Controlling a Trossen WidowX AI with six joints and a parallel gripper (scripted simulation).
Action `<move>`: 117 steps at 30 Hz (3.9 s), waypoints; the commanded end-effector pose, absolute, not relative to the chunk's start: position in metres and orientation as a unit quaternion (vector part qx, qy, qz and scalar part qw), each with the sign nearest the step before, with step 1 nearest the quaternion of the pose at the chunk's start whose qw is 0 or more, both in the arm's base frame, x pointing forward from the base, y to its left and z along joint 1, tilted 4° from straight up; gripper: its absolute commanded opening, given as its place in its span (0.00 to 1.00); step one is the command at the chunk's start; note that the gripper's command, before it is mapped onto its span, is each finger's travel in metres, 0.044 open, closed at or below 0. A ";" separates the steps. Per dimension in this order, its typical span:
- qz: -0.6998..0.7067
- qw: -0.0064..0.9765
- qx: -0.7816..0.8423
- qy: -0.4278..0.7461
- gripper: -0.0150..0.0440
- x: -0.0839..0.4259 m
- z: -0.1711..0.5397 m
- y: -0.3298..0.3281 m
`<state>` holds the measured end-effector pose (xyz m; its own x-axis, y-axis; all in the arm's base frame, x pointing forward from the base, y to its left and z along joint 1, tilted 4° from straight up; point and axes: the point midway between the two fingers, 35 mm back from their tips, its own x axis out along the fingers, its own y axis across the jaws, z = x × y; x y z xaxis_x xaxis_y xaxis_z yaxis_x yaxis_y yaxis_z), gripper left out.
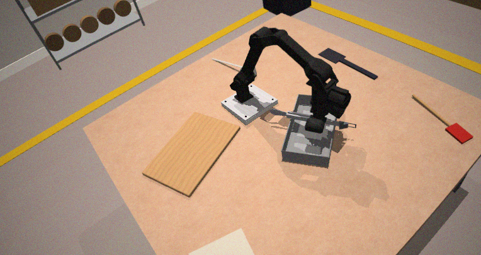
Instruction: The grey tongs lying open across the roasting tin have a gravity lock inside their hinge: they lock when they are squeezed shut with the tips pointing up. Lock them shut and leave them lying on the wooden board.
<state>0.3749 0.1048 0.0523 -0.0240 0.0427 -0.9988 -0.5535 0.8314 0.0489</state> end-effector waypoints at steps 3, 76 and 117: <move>0.223 0.679 -0.185 0.674 0.00 0.385 0.107 0.104; 0.473 0.537 -0.450 0.534 0.00 0.330 0.161 -0.175; -0.040 0.699 0.051 0.712 0.00 0.278 0.162 -0.238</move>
<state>0.2839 -0.2327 0.1572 -0.0248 0.0314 -0.9992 -0.0015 0.9995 0.0315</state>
